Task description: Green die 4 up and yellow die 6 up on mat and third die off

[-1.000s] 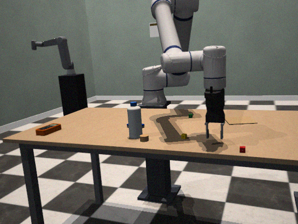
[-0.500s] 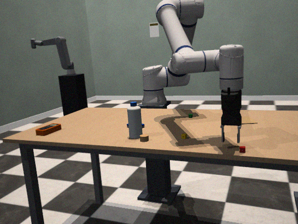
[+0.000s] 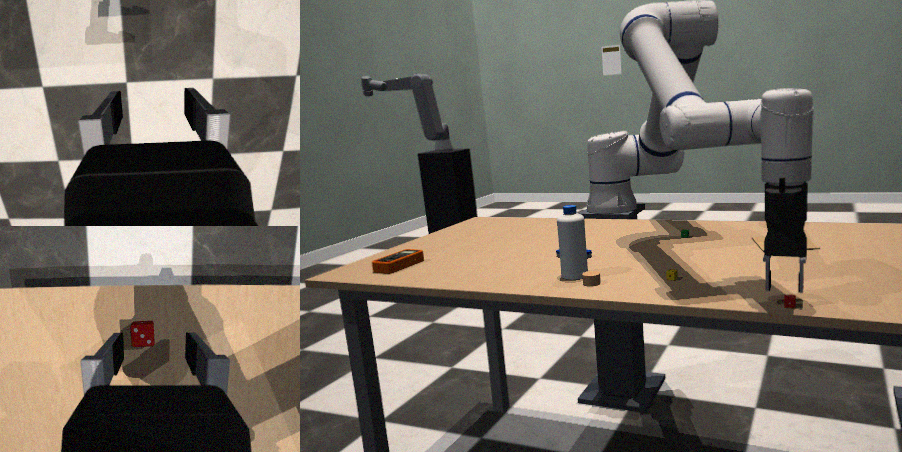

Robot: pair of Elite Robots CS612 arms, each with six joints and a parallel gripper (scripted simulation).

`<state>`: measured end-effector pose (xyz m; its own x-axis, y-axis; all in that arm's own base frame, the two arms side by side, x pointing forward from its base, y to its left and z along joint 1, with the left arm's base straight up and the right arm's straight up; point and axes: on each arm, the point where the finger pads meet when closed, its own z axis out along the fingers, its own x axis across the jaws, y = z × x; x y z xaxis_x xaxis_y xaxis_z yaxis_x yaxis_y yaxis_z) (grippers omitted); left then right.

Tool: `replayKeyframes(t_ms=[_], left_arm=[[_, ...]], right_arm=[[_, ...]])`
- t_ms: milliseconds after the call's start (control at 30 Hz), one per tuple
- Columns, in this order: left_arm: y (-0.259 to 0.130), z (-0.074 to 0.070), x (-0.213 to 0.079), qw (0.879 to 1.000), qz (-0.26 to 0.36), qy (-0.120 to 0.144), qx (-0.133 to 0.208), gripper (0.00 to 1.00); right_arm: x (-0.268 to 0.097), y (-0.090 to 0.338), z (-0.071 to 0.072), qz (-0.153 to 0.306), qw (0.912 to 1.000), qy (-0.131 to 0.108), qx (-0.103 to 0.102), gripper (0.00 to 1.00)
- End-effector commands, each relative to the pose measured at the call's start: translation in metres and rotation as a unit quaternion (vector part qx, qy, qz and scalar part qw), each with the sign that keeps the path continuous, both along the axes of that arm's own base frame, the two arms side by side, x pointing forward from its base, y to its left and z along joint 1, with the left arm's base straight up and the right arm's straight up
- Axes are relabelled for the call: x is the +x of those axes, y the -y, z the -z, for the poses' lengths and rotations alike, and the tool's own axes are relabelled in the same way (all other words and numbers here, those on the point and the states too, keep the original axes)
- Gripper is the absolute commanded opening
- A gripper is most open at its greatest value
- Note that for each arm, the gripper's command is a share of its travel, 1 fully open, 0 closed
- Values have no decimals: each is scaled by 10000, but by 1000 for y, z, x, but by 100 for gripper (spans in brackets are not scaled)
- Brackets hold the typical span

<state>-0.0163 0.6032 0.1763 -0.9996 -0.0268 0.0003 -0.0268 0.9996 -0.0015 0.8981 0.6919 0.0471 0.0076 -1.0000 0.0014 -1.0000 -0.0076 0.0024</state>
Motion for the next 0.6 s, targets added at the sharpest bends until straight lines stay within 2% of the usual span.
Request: replayKeyframes(t_ms=[0, 567], left_arm=[[-1, -1, 0, 10000, 0, 1, 7, 100], [-1, -1, 0, 10000, 0, 1, 7, 100]], right_arm=[[3, -5, -2, 0, 10000, 12, 7, 100], [4, -7, -2, 0, 10000, 12, 7, 100]])
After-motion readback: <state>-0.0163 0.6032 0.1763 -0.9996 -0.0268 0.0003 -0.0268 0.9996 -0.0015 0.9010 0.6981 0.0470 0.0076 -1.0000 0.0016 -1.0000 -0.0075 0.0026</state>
